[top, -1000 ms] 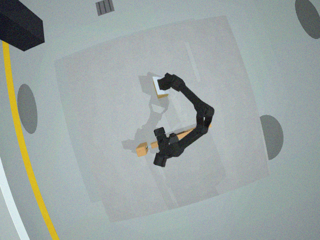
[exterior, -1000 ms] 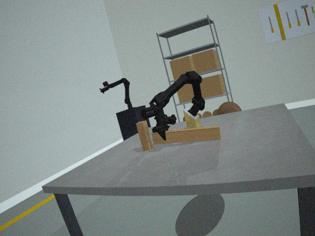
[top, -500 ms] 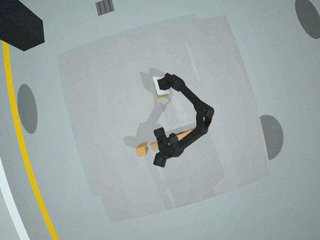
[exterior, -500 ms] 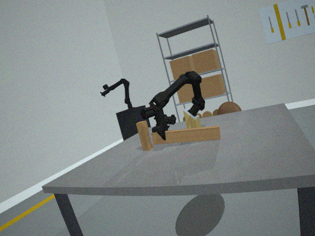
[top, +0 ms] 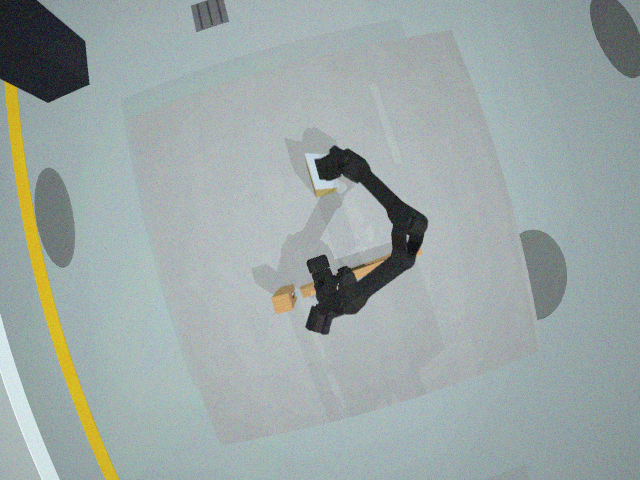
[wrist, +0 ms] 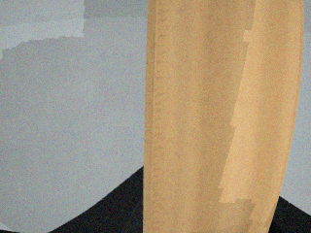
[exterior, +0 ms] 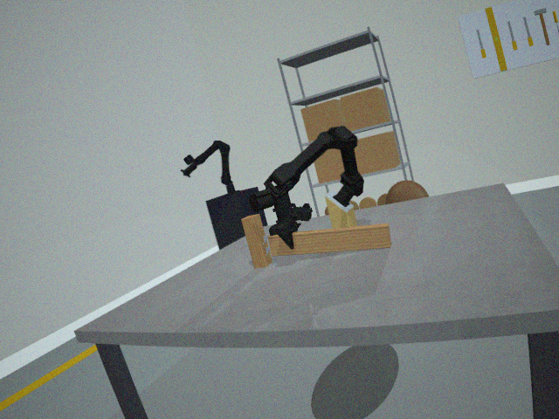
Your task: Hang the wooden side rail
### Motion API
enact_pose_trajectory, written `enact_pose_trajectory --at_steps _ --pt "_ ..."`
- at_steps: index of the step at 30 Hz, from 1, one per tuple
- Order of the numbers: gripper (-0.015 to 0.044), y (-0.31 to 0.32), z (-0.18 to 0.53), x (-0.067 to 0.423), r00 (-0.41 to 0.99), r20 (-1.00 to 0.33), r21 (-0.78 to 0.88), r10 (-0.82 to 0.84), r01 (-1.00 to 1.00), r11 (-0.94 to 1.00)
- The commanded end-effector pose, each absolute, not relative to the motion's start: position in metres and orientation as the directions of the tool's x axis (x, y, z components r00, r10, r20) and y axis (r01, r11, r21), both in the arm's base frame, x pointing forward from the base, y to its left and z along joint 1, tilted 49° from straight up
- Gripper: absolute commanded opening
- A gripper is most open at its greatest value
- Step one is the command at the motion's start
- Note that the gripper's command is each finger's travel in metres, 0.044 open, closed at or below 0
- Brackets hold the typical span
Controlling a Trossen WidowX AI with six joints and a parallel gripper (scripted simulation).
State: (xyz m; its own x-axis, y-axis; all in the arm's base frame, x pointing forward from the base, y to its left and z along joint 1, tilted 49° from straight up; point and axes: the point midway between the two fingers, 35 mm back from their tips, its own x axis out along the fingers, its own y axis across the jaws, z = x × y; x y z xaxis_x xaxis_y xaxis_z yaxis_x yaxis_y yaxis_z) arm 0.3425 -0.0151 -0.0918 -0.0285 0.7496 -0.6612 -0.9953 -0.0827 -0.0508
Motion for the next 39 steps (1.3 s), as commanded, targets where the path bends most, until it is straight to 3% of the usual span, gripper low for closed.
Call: enact_pose_trajectory --at_steps 1,39 --pt "0.0 -0.0193 -0.0919 0.3446 -0.018 -0.665 -0.061 0.747 -0.995 -0.079" --pt "0.0 -0.0218 -0.0949 0.3448 -0.018 -0.665 -0.061 0.747 -0.995 -0.079"
